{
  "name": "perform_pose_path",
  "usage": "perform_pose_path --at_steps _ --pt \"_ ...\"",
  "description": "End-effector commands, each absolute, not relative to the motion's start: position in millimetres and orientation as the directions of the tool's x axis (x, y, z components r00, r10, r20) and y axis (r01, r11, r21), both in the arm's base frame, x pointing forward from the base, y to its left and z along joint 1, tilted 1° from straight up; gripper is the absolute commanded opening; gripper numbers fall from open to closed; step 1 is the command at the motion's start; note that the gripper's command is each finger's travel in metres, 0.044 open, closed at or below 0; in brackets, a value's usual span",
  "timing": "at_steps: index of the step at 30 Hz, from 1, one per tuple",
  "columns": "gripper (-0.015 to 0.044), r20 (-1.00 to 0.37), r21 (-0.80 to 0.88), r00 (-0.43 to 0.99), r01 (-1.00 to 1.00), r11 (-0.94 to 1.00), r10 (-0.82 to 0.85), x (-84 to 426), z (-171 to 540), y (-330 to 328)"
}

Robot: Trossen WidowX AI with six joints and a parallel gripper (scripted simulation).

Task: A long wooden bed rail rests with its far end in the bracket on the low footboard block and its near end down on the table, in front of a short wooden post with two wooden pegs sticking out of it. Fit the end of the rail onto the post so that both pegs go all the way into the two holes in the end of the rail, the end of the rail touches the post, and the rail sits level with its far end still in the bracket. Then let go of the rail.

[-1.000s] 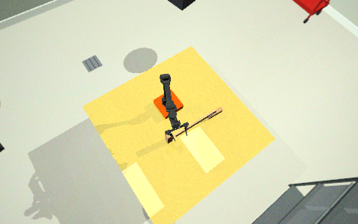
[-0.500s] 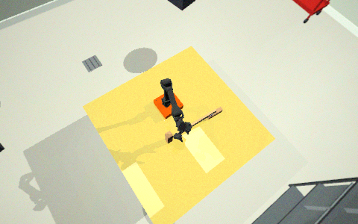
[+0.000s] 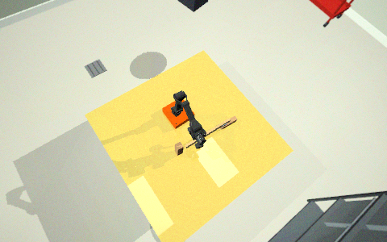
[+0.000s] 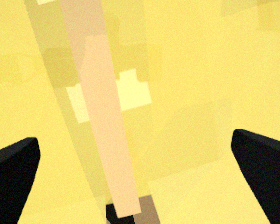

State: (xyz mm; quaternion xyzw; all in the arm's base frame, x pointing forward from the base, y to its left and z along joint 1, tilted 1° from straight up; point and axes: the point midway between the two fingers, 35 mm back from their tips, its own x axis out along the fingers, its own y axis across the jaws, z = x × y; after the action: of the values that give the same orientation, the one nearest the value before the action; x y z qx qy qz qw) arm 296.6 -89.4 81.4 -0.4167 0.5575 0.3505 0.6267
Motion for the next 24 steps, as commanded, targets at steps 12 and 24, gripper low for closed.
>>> perform_pose_path --at_steps 12,24 --pt "0.044 -0.999 -0.038 0.034 -0.96 0.277 -0.017 288.6 68.1 -84.5" --pt "0.044 -0.999 -0.038 0.034 -0.96 0.277 -0.017 290.7 48.6 -85.3"
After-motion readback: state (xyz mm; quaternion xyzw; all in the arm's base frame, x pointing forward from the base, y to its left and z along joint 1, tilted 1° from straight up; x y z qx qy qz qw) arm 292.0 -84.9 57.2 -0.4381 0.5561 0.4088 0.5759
